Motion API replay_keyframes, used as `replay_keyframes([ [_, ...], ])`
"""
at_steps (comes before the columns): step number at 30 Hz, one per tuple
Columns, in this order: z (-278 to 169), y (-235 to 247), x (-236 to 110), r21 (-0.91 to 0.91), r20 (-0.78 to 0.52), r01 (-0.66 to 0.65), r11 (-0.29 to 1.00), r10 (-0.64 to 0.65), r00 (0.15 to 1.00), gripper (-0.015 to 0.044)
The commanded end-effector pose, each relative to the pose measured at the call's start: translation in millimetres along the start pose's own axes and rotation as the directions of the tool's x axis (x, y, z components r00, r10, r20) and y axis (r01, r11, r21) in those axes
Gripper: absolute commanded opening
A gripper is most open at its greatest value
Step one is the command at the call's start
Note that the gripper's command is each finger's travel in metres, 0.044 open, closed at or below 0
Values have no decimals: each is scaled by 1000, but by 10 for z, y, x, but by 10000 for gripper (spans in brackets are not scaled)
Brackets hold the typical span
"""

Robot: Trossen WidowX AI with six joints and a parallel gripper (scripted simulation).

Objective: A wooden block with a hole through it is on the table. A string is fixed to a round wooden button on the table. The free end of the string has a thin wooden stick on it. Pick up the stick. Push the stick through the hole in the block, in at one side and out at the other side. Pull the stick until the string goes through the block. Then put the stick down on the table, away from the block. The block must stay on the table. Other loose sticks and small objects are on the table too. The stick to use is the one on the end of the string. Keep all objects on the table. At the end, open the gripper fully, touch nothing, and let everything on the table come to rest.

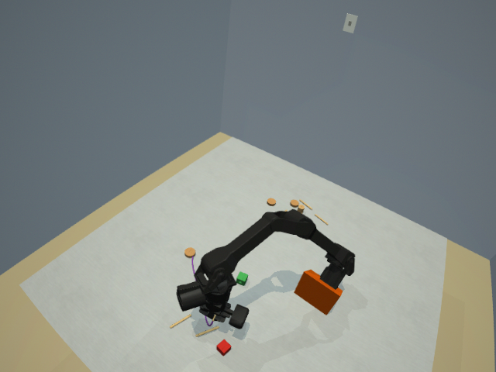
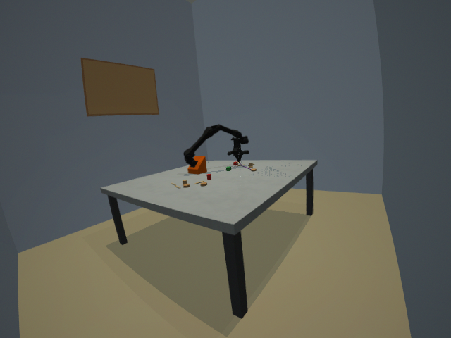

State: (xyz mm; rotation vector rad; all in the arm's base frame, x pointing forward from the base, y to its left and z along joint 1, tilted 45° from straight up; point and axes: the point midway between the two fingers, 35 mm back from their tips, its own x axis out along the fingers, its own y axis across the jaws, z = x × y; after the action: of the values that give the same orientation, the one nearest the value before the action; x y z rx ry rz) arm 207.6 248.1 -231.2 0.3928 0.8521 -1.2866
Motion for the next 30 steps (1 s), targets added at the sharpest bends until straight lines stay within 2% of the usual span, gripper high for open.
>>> replay_keyframes([
  [1,30,-46,60,6,6,6,1000,-7,1000,0],
  [30,119,-187,214,17,6,8,1000,-8,1000,0],
])
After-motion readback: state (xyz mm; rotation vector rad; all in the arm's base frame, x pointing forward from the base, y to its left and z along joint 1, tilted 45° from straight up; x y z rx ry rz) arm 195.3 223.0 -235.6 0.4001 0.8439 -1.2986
